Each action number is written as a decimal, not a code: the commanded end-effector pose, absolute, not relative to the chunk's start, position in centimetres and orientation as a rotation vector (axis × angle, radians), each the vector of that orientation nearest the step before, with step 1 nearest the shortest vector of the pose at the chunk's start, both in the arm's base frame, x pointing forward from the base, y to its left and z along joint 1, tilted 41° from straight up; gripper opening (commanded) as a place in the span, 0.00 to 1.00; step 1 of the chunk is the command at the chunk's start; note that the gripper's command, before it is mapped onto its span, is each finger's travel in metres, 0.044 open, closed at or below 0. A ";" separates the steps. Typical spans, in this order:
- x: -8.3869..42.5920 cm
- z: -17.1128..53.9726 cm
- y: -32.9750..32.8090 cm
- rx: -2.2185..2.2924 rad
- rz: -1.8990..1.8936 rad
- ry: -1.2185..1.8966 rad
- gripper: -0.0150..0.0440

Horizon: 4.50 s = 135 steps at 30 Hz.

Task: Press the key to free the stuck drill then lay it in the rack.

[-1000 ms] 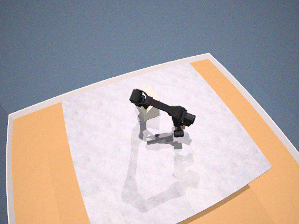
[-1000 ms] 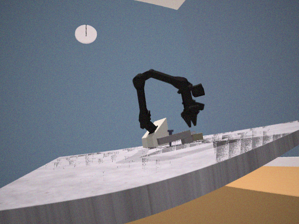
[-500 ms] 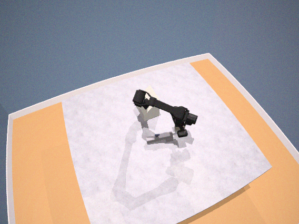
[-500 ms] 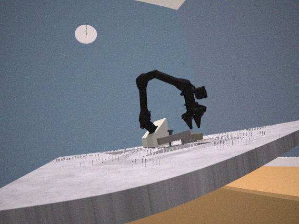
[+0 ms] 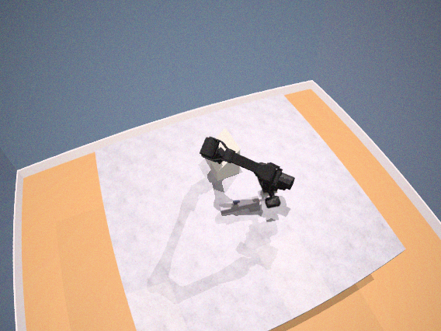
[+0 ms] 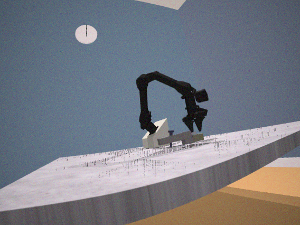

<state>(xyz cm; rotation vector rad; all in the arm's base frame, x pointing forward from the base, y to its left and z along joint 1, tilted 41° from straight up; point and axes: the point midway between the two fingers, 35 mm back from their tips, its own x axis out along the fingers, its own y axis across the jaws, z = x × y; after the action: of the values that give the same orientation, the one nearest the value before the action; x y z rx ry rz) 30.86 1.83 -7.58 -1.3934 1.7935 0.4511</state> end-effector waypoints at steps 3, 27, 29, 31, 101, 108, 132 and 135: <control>30.4 -8.4 0.8 -1.403 0.456 1.809 1.00; 30.0 -9.5 -1.1 -1.395 0.449 1.801 0.96; 30.0 -9.5 -1.1 -1.395 0.449 1.801 0.87; 30.0 -9.5 -1.1 -1.395 0.449 1.801 0.78; 31.4 -11.7 1.7 -1.403 0.454 1.808 1.00; 31.3 -11.6 1.4 -1.403 0.454 1.808 1.00; 31.0 -11.5 0.7 -1.403 0.454 1.809 1.00; 31.0 -11.5 0.6 -1.403 0.454 1.809 1.00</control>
<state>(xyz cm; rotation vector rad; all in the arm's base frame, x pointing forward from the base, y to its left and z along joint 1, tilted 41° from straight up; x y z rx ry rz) 31.10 0.80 -11.61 -1.3958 1.8072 0.4539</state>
